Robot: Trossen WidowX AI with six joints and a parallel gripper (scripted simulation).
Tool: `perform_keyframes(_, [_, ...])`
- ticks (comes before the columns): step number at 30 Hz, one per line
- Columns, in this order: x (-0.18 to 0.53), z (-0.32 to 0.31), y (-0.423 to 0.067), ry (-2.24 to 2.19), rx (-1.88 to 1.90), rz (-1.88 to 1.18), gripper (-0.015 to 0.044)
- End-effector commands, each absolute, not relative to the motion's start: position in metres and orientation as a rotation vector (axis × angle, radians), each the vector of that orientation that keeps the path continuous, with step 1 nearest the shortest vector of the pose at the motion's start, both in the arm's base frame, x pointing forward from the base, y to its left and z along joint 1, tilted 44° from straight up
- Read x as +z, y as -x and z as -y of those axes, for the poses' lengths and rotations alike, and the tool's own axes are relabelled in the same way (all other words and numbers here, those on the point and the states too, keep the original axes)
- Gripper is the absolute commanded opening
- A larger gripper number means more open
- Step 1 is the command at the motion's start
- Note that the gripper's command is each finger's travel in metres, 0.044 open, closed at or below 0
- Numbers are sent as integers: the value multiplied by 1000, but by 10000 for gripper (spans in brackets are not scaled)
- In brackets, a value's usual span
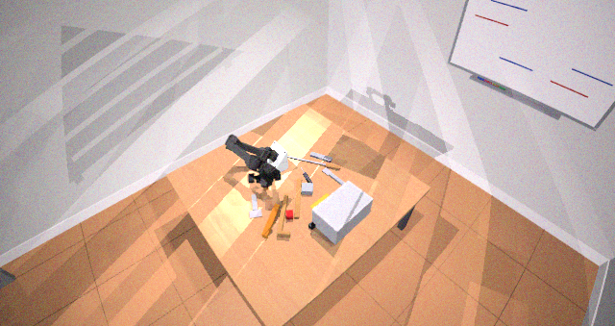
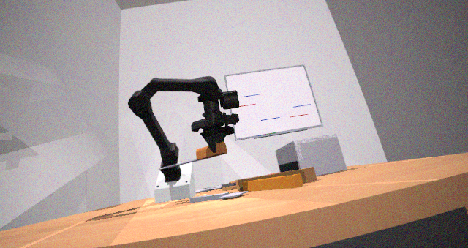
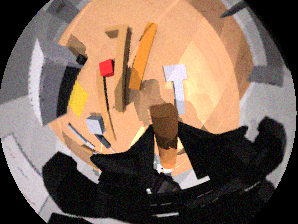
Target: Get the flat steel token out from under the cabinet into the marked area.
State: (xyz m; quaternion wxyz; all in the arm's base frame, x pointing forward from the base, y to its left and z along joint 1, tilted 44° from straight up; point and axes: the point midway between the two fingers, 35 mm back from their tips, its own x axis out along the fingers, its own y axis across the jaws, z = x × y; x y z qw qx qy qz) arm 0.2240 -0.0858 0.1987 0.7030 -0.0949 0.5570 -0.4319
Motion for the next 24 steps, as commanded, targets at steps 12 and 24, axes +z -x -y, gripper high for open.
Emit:
perform_keyframes(12, [202,85,-233,185,-951,-1236,0])
perform_keyframes(24, [202,85,-238,185,-951,-1235,0])
